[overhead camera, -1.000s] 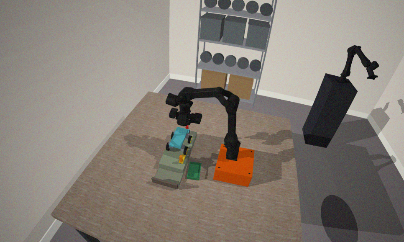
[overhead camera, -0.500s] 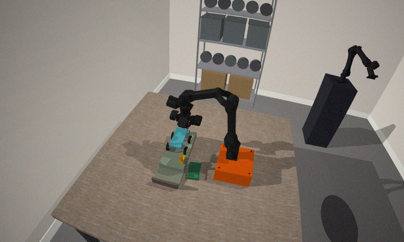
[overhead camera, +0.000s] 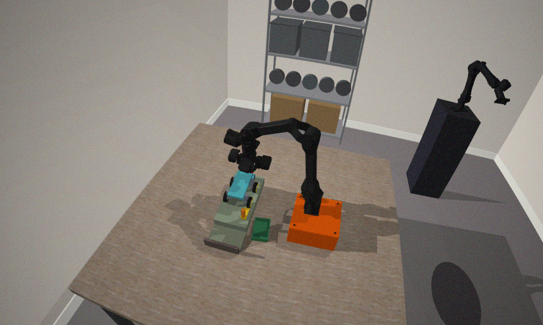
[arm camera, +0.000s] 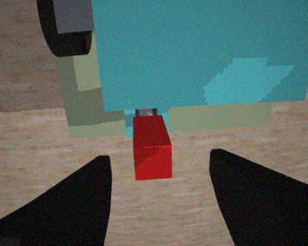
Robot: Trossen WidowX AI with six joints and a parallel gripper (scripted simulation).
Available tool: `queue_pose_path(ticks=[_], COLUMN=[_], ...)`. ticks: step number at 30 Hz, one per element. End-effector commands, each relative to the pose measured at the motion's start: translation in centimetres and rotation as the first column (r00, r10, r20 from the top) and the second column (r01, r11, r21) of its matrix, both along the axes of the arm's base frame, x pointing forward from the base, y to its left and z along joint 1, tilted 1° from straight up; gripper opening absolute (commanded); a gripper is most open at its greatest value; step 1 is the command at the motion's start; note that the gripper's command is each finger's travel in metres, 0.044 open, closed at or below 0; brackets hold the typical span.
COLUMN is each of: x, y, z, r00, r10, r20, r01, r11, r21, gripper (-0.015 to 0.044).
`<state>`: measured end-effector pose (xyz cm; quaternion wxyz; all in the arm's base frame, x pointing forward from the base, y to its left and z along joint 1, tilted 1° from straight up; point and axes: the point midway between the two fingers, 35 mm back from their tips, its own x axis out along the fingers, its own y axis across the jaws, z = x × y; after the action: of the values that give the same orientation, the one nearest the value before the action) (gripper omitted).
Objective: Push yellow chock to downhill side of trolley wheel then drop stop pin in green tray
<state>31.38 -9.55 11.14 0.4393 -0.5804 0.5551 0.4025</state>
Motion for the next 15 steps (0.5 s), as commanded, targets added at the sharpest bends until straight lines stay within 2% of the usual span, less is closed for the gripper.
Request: queue_pose_path(ticks=[1,15], x=[-0.1,0.1], y=[-0.2,-0.8], z=[-0.9,-2.6], r00=[1.0,1.0], r10=[0.003,0.003], r20=[-0.016,-0.015], r01=[-0.003,-0.003], r11=[1.0,1.0], r21=[0.0,0.0], gripper=[0.019,0.019])
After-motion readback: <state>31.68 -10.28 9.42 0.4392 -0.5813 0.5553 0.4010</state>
